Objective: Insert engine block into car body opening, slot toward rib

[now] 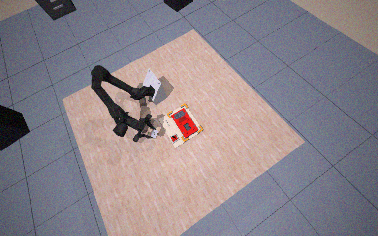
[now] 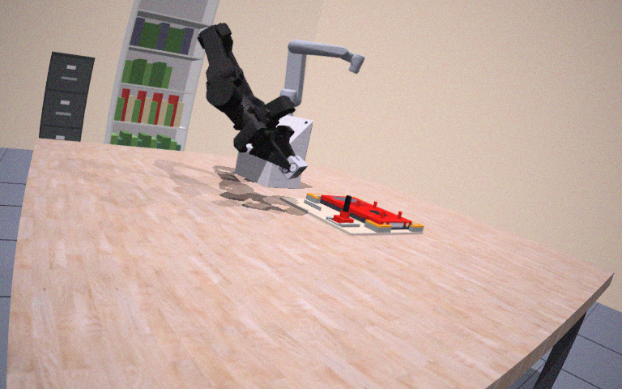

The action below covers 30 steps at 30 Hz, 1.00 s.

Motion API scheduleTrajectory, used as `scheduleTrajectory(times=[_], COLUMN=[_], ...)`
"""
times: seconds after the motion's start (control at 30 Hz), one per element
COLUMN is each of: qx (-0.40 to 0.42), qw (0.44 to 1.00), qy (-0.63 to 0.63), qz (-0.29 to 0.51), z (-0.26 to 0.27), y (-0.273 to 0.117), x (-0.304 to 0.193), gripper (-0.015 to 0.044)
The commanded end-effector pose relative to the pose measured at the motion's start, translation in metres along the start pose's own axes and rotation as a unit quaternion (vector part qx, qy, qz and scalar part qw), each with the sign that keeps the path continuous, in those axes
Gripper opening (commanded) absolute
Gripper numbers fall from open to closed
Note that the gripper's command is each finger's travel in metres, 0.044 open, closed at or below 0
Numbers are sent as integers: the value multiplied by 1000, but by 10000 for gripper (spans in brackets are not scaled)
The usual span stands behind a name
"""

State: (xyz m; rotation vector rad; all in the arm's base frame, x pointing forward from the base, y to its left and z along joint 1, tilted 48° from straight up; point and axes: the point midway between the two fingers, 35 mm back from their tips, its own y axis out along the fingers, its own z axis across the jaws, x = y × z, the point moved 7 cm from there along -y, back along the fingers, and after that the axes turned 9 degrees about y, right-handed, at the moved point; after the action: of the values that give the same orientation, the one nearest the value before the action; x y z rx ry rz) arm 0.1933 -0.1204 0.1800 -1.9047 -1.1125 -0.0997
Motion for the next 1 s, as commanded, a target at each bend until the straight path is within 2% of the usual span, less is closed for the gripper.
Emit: scheduleTrajectory(times=[0.0,0.97], qx=[6,6], qw=[1000,1000], qy=[1,0], qz=[0,1], z=[2,-4], y=[5,35], x=[-7,-54], gripper=[0,0])
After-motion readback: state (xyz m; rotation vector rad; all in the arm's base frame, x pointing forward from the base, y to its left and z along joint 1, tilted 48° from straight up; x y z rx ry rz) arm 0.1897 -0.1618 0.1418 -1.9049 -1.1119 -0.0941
